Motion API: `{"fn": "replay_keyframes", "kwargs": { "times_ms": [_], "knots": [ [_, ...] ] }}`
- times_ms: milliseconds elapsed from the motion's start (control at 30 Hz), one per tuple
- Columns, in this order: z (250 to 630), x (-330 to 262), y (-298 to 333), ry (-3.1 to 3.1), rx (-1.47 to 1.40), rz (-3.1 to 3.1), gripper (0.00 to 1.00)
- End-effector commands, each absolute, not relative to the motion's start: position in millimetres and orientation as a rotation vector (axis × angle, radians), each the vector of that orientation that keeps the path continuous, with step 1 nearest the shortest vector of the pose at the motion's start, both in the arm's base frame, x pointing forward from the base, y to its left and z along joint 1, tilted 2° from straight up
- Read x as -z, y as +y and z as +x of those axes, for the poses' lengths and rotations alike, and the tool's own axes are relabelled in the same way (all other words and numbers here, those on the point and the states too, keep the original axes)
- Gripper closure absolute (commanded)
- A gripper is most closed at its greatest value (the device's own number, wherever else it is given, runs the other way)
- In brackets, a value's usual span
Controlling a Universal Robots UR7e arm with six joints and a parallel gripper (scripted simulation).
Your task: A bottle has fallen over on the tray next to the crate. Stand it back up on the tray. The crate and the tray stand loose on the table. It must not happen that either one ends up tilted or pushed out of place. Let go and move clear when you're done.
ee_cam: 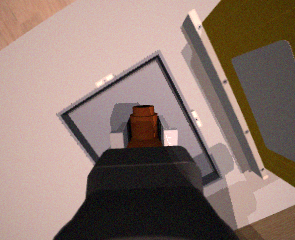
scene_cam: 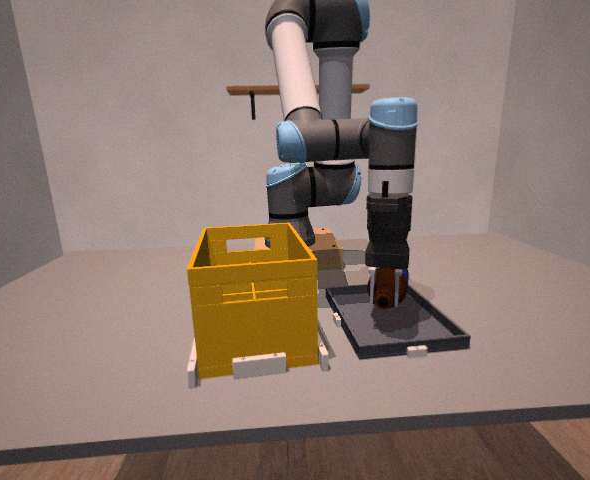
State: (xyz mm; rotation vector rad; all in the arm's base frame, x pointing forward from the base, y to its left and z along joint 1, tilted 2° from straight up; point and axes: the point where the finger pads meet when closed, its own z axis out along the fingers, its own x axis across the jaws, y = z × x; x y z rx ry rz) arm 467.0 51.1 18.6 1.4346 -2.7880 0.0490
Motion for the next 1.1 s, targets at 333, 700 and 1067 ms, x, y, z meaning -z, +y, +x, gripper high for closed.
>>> {"fn": "replay_keyframes", "kwargs": {
  "times_ms": [333, 700, 1067],
  "knots": [
    [468.3, -44.4, 52.7, -2.790, -0.050, 1.437, 1.00],
    [468.1, -60.9, 53.3, -2.790, -0.050, 1.437, 1.00],
    [467.9, -78.0, 53.7, -2.790, -0.050, 1.437, 1.00]
  ]
}}
